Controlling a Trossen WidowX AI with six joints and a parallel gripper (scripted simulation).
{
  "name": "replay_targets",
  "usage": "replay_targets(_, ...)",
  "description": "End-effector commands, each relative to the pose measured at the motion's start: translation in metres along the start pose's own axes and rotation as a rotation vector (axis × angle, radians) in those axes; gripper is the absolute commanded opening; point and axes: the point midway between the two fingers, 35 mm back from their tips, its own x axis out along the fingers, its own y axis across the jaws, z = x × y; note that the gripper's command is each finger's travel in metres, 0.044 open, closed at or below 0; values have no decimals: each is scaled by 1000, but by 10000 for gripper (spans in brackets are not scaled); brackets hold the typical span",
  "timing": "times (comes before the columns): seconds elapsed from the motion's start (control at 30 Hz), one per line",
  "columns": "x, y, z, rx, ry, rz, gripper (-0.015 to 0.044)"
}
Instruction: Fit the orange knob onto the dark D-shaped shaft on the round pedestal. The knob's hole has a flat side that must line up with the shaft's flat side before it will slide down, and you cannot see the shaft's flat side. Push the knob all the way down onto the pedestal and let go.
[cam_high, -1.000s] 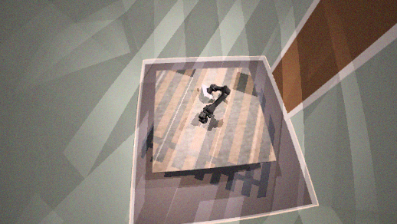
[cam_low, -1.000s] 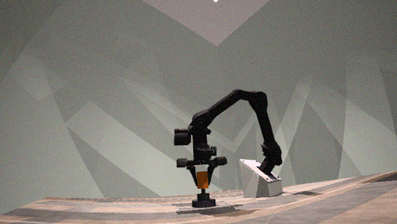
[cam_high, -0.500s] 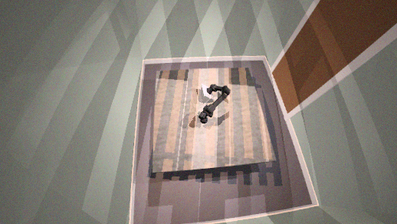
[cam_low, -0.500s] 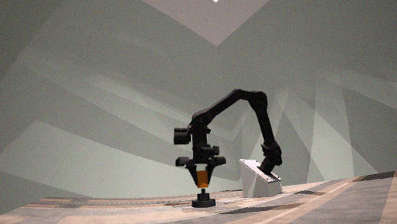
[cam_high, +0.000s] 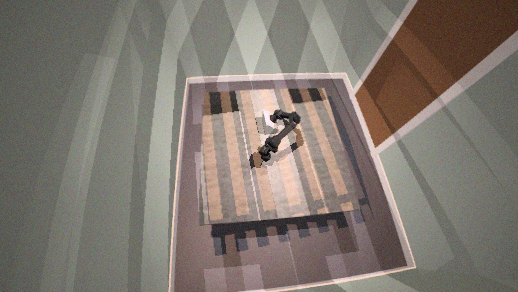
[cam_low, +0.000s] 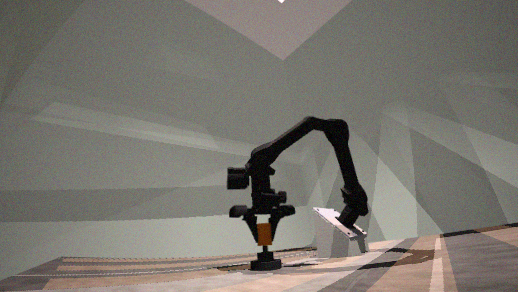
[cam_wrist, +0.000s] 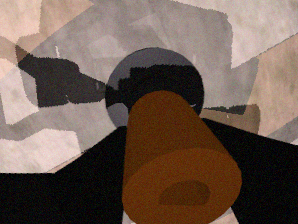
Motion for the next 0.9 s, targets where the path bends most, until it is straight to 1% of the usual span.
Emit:
replay_targets(0.0,-3,-1,1,-4,3,-5,0)
replay_targets(0.27,2,-1,1,-4,3,-5,0)
replay_targets(0.63,-3,0,-1,-4,3,-5,0)
replay_targets(0.7,-3,0,-1,-31,3,-5,0)
replay_targets(0.87,-5,-1,0,-203,3,-5,0)
